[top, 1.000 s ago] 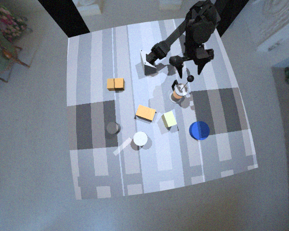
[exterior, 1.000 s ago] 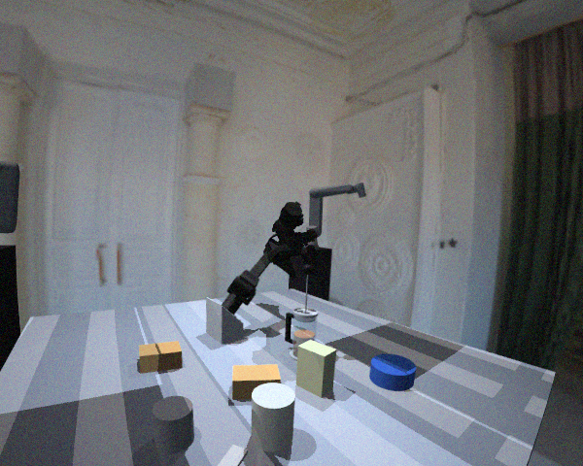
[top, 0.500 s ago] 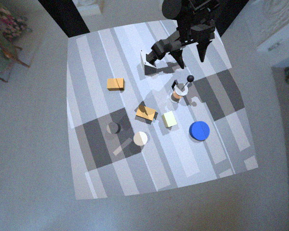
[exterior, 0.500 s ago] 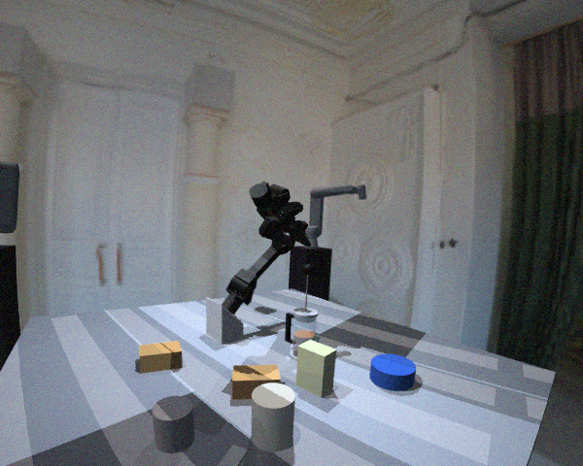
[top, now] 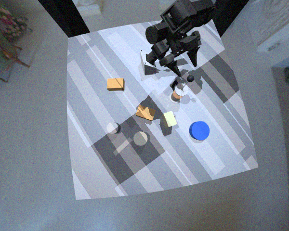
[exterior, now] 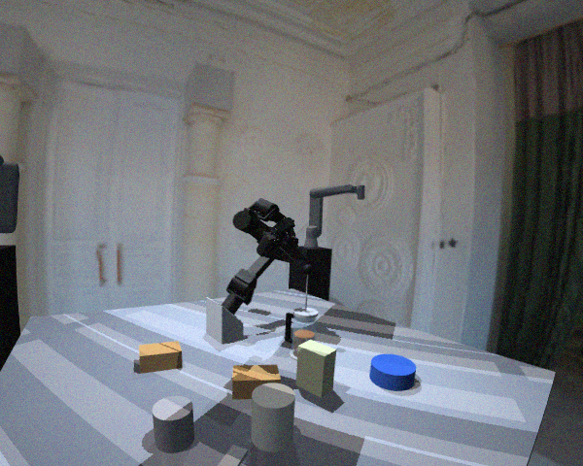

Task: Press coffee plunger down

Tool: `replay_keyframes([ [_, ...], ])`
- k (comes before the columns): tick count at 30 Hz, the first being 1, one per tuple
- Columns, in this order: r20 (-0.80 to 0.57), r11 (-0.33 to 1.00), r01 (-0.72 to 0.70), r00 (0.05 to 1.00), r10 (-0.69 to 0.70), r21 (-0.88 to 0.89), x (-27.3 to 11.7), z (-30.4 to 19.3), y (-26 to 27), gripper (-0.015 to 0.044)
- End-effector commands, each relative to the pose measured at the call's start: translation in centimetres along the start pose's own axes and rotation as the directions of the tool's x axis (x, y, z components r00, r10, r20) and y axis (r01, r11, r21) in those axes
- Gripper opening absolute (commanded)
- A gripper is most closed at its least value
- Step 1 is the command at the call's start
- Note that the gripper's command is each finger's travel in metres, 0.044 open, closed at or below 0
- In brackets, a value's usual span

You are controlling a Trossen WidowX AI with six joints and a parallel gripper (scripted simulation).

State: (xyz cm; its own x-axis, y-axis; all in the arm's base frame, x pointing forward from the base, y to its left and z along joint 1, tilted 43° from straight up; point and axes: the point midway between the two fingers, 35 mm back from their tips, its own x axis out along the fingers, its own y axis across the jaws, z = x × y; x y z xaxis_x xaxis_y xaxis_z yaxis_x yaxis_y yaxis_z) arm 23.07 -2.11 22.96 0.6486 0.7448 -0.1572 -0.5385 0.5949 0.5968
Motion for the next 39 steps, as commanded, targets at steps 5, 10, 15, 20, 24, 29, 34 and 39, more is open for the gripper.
replay_keyframes([
  [5, -0.006, 1.0, -0.009, 1.0, 0.009, 0.006, 0.8, -0.6, -0.3, 0.044],
  [10, -0.014, 1.0, -0.013, 1.0, 0.013, 0.008, 1.5, -0.8, -0.4, 0.044],
  [15, -0.018, 1.0, -0.02, 1.0, 0.02, 0.009, 2.1, -0.8, -0.5, 0.044],
  [20, -0.02, 1.0, -0.03, 0.999, 0.03, 0.011, 2.8, -0.7, -0.5, 0.044],
  [24, -0.021, 0.999, -0.038, 0.999, 0.039, 0.012, 3.2, -0.6, -0.3, 0.044],
  [29, -0.02, 0.999, -0.052, 0.998, 0.052, 0.014, 3.8, -0.3, 0.0, 0.044],
  [34, -0.019, 0.998, -0.059, 0.998, 0.06, 0.015, 4.0, -0.2, 0.2, 0.044],
  [39, -0.019, 0.998, -0.059, 0.998, 0.06, 0.015, 4.0, -0.2, 0.2, 0.0309],
])
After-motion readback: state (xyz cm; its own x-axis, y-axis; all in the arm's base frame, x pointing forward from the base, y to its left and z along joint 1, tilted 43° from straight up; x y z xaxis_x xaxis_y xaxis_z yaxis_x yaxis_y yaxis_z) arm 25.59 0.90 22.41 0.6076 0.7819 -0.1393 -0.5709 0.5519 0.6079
